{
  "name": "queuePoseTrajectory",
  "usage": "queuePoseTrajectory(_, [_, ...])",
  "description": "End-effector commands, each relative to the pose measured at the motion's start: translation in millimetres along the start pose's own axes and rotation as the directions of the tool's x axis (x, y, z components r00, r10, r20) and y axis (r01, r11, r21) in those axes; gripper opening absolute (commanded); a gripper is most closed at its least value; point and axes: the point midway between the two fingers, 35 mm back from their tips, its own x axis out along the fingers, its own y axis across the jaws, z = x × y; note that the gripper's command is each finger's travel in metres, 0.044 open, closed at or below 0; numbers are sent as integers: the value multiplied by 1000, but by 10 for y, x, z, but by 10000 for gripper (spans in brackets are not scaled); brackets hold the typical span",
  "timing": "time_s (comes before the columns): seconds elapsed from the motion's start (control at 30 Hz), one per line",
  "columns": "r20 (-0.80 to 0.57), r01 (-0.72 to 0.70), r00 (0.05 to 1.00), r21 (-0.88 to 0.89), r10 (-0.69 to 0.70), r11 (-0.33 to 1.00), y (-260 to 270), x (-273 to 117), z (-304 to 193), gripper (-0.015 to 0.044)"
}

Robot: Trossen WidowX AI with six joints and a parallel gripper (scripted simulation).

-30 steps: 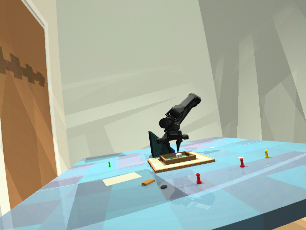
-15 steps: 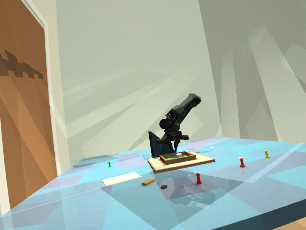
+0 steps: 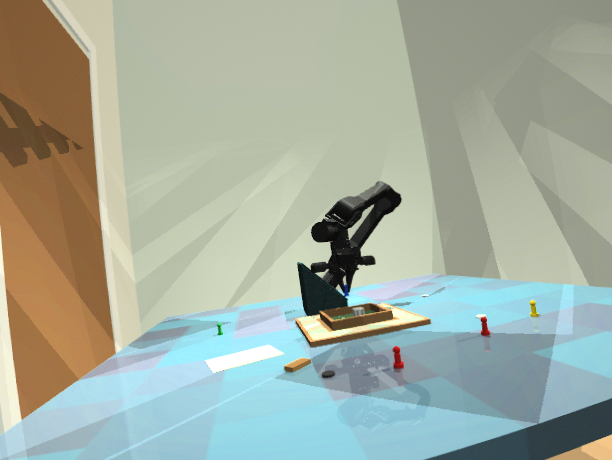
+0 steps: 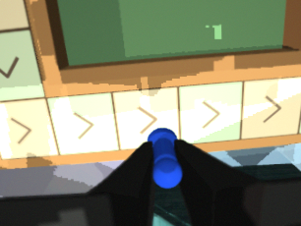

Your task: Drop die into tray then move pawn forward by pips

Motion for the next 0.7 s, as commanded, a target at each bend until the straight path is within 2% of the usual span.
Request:
queuePoseTrajectory(0.0, [0, 6, 1000, -6, -6, 1000, -15, -180, 15, 0])
queuePoseTrajectory(0.37, [-3, -9, 1000, -9, 9, 1000, 21, -757, -66, 0])
queuePoseTrajectory(0.67, [-3, -9, 1000, -10, 9, 1000, -221, -698, -26, 0])
